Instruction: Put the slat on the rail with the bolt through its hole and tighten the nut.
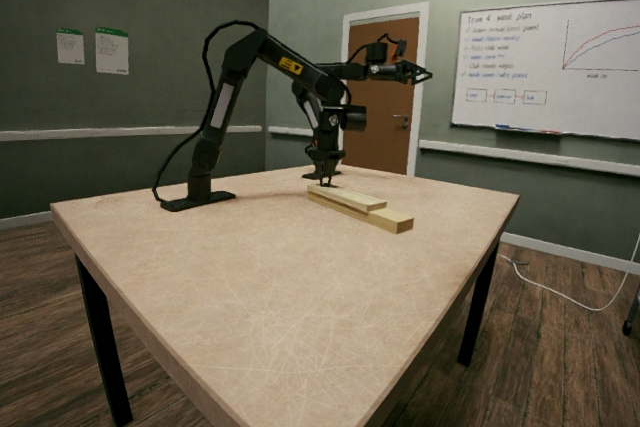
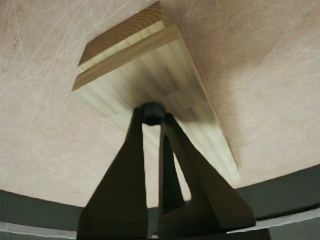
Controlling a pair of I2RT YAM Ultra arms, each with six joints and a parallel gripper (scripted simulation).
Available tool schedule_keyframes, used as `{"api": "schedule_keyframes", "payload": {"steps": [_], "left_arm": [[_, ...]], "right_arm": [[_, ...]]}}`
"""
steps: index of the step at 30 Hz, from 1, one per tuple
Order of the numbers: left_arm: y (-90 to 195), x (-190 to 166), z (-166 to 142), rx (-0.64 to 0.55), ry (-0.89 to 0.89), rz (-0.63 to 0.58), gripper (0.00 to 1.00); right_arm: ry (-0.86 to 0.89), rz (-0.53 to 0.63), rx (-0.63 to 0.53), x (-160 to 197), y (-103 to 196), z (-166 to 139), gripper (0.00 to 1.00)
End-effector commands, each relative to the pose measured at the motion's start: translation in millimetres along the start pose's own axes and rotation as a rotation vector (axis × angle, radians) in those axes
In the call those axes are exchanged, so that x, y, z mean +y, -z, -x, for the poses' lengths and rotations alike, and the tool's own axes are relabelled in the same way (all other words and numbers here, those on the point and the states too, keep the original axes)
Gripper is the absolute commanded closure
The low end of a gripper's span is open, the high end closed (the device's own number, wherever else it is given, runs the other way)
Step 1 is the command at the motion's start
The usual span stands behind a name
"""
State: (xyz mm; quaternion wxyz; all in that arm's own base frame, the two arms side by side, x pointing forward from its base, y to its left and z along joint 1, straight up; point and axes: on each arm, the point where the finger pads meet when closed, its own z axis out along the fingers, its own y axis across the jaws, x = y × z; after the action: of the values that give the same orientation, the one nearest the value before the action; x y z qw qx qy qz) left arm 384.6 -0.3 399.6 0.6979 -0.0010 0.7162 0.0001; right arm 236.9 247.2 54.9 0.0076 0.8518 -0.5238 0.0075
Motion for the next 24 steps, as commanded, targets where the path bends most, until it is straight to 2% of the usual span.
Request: {"api": "schedule_keyframes", "payload": {"steps": [1, 6, 24], "left_arm": [[1.1, 0.0, 4.9, -0.014, 0.0, 0.0, 0.0], [1.1, 0.0, 4.9, -0.014, 0.0, 0.0, 0.0], [1.1, 0.0, 4.9, -0.014, 0.0, 0.0, 0.0]], "right_arm": [[0.0, 0.003, -0.004, 1.5, 3.1, 0.4, 0.83], [0.0, 0.003, -0.004, 1.5, 3.1, 0.4, 0.89], [0.0, 0.003, -0.004, 1.5, 3.1, 0.4, 0.89]]}}
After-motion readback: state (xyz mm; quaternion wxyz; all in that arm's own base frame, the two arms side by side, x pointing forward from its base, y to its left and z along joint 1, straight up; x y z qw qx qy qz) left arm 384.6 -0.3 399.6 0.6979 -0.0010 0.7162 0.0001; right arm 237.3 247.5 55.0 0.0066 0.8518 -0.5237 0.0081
